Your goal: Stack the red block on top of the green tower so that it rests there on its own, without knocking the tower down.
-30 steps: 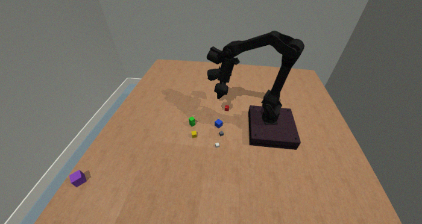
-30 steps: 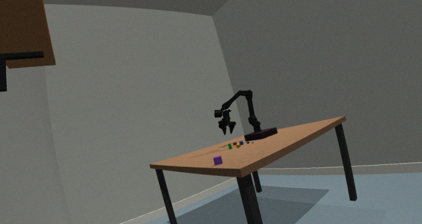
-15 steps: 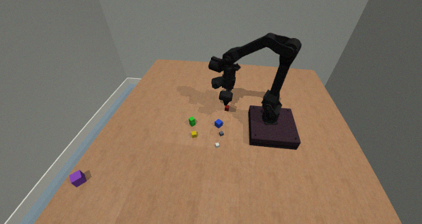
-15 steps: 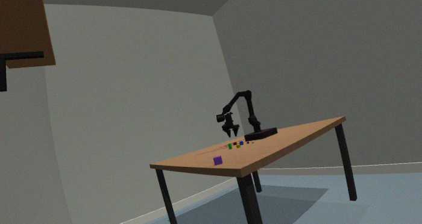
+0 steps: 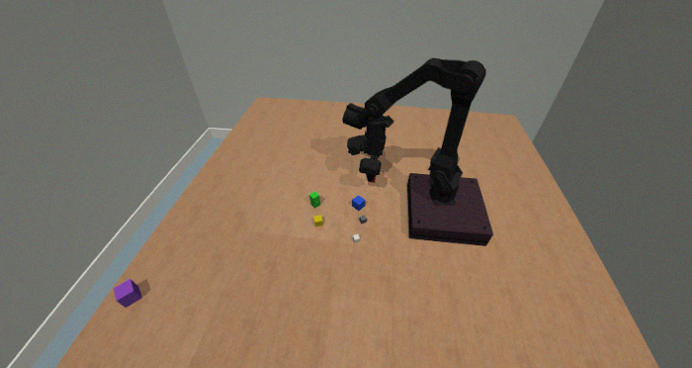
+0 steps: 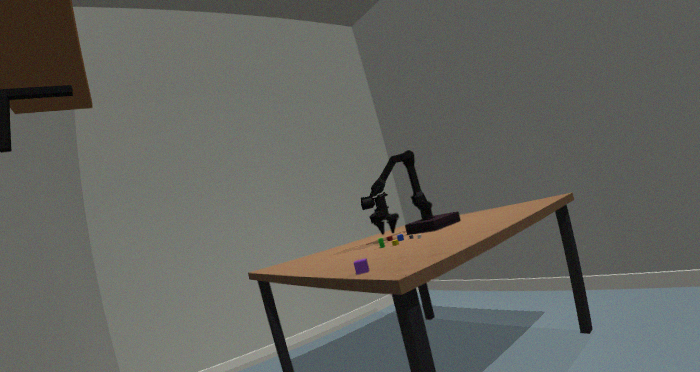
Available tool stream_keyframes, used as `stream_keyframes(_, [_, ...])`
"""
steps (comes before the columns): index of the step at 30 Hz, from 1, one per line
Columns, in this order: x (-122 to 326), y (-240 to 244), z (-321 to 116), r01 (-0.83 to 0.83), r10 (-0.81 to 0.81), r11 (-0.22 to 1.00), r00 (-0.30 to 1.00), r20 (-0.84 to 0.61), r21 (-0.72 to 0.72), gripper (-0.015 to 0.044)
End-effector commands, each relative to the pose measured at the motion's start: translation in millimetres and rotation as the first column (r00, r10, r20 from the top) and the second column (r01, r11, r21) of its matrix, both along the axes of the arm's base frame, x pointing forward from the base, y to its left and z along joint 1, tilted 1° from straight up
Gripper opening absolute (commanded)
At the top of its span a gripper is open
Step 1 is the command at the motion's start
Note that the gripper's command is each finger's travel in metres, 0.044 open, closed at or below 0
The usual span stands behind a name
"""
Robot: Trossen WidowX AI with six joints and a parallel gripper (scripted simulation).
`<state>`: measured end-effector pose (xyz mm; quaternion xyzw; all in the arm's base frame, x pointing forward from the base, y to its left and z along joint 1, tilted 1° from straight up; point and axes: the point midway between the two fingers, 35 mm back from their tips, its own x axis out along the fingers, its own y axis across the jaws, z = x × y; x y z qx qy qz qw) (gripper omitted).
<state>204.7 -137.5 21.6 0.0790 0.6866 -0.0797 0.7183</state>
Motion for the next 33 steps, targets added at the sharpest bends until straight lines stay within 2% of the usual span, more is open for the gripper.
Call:
stream_keyframes(1, [-2.4, 0.4, -8.7, -0.003, 0.003, 1.0, 1.0, -0.015, 0.004, 0.044])
stream_keyframes(15, [-2.3, 0.5, -30.4, -0.003, 0.003, 1.0, 1.0, -0.015, 0.004, 0.044])
stream_keyframes(33, [-2.4, 0.5, -29.7, -0.003, 0.003, 1.0, 1.0, -0.015, 0.004, 0.044])
